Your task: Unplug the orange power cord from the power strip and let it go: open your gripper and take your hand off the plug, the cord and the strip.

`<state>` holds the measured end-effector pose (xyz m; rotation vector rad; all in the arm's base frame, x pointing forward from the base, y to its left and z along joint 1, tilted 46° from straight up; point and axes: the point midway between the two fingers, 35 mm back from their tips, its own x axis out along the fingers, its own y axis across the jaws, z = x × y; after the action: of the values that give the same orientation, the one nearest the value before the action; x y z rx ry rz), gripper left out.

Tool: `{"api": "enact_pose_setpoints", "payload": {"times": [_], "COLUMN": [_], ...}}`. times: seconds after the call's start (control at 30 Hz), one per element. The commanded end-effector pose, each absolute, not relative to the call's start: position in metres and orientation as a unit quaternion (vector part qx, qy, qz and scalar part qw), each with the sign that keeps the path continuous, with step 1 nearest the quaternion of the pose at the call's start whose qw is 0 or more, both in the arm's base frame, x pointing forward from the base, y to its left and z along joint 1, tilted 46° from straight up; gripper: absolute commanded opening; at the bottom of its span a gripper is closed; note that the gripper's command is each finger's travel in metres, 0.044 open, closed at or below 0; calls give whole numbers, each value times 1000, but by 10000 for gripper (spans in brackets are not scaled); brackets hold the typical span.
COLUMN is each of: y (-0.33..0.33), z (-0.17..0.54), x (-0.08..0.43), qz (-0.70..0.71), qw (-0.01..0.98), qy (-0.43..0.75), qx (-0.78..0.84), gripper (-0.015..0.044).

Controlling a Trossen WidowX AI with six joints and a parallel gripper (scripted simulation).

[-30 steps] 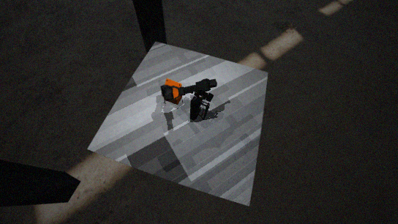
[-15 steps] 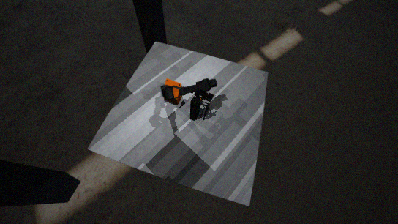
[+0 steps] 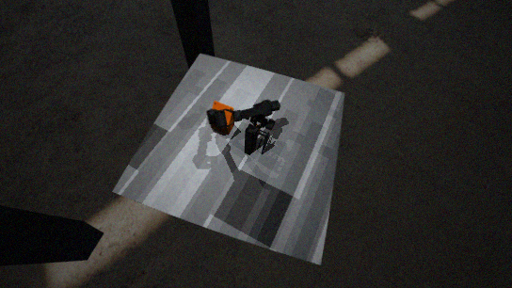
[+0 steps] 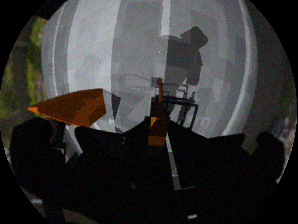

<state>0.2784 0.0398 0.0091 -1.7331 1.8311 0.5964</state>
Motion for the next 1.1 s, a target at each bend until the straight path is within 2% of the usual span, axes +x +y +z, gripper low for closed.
{"api": "enact_pose_setpoints", "payload": {"times": [0.0, 0.63, 0.67, 0.83, 1.07], "y": [68, 93, 69, 69, 69], "z": [-6, -25, -16, -16, -16], "x": [284, 284, 282, 282, 282], "qz": [241, 242, 231, 231, 231], "qw": [301, 301, 286, 286, 286], "qy": [666, 665, 679, 679, 679], "qx": [-639, -639, -635, -635, -635], "gripper": [0, 0, 26, 157, 160]}}
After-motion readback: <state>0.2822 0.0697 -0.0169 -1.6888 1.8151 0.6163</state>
